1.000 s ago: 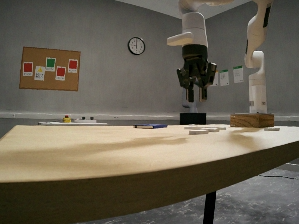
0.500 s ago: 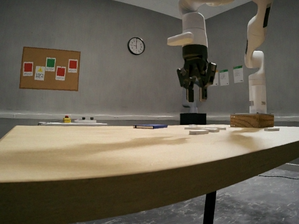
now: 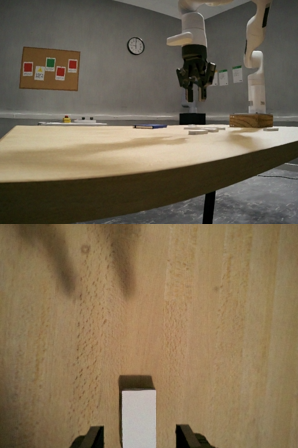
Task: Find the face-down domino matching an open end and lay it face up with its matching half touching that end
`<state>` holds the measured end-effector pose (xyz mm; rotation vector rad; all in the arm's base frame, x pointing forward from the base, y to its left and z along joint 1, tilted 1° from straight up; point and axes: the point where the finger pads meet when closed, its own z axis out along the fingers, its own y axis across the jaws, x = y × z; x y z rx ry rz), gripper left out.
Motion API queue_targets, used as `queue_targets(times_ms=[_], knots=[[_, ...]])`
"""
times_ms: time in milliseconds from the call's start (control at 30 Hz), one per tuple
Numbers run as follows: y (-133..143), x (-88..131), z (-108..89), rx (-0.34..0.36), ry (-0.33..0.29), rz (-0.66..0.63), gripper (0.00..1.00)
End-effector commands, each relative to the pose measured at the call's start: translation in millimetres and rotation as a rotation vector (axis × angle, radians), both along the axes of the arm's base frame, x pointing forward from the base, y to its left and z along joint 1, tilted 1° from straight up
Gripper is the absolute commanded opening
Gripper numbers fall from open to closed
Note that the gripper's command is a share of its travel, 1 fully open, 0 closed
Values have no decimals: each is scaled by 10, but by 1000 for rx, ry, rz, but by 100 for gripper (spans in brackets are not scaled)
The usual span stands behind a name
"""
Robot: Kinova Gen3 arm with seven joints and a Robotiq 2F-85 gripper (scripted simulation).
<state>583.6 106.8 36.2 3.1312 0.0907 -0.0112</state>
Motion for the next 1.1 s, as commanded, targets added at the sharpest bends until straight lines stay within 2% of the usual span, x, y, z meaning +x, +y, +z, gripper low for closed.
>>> queue_targets(times_ms=[0, 500, 1067], knots=[[1, 6, 12, 1, -2, 0, 49], [1, 7, -45, 1, -2, 0, 49], [0, 12, -311, 1, -2, 0, 49]])
